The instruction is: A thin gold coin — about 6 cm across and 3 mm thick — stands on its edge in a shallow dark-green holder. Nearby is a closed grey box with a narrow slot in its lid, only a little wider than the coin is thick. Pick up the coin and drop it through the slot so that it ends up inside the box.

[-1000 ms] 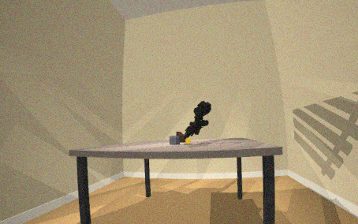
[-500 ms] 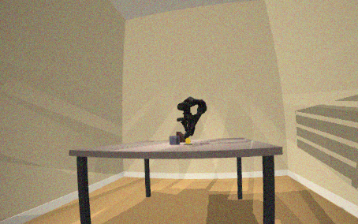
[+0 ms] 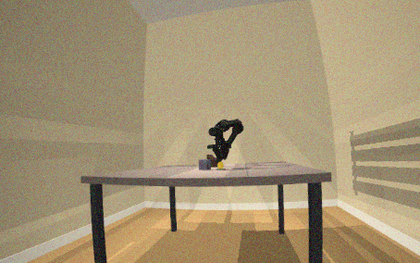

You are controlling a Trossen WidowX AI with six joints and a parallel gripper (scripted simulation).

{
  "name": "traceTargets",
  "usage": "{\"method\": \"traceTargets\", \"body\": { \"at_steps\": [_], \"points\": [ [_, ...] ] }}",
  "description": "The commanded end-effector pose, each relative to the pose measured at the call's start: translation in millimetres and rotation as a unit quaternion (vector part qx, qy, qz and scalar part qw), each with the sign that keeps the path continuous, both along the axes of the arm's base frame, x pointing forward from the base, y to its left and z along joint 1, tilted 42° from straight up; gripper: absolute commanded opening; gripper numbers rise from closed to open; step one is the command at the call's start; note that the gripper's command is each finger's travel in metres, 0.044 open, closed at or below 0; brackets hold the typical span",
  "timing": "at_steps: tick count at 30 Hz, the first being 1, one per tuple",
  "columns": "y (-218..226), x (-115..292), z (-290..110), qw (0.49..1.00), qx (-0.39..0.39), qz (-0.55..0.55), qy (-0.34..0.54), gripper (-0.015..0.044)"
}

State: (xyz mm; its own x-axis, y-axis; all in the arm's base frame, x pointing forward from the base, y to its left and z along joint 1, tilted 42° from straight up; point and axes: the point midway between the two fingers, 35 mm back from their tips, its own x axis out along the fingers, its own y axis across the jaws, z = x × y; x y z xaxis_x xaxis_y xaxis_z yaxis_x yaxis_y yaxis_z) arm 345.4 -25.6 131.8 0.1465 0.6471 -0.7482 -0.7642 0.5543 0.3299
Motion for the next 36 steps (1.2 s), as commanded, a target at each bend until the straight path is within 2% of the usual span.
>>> {"method": "traceTargets", "body": {
  "at_steps": [1,36],
  "points": [
    [4.4,0.9,-4.6,1.000,0.003,-0.002,0.001,0.0161],
    [41.9,9.7,-46.0,1.000,0.004,-0.002,0.000,0.0161]
  ]
}}
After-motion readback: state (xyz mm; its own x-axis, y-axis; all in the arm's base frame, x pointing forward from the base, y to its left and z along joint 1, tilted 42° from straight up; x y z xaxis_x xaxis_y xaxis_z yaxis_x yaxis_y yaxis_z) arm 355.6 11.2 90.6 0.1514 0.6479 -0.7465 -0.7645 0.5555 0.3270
